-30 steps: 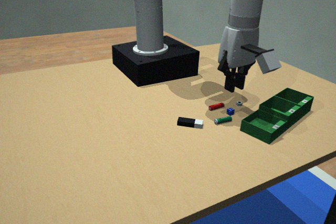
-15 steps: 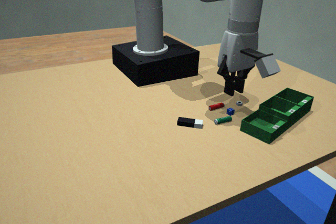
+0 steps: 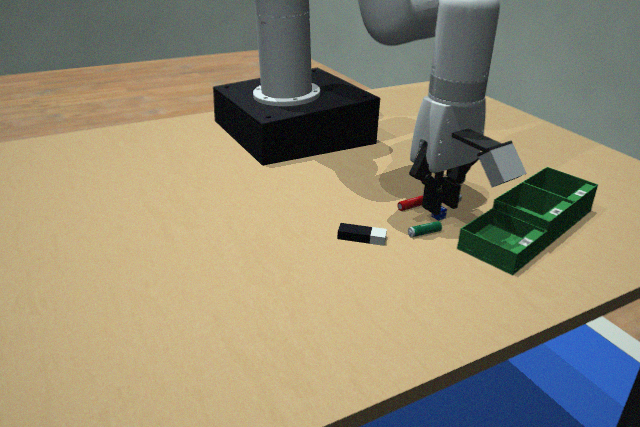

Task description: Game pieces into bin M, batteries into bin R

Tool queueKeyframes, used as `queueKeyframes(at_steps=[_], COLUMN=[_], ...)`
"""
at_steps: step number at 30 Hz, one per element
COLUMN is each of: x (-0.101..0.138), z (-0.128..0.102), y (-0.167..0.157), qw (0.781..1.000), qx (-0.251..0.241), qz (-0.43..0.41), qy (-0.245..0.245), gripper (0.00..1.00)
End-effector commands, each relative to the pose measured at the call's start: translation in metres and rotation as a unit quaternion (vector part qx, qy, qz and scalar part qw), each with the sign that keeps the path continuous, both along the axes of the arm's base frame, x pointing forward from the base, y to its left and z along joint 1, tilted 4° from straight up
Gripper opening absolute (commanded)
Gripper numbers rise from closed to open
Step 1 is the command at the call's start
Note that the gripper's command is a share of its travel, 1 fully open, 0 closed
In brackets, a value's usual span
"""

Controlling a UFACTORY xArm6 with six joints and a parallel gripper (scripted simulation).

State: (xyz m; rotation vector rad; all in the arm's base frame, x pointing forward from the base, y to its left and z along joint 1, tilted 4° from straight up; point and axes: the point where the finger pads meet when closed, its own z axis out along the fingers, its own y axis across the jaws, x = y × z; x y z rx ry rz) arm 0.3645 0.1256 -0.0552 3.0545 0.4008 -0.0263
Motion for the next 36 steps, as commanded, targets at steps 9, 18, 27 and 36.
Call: queueKeyframes(at_steps=[9, 18, 27, 36], x=[0.002, 0.002, 0.002, 0.002], z=[-0.010, -0.013, -0.013, -0.013], y=[0.000, 0.000, 0.000, 0.000], qw=[1.000, 1.000, 1.000, 1.000], qx=[0.001, 0.001, 0.001, 0.001], qz=[0.000, 0.000, 0.000, 0.000], qy=[-0.003, -0.003, -0.003, -0.003], gripper=[0.30, 0.30, 0.00, 0.00])
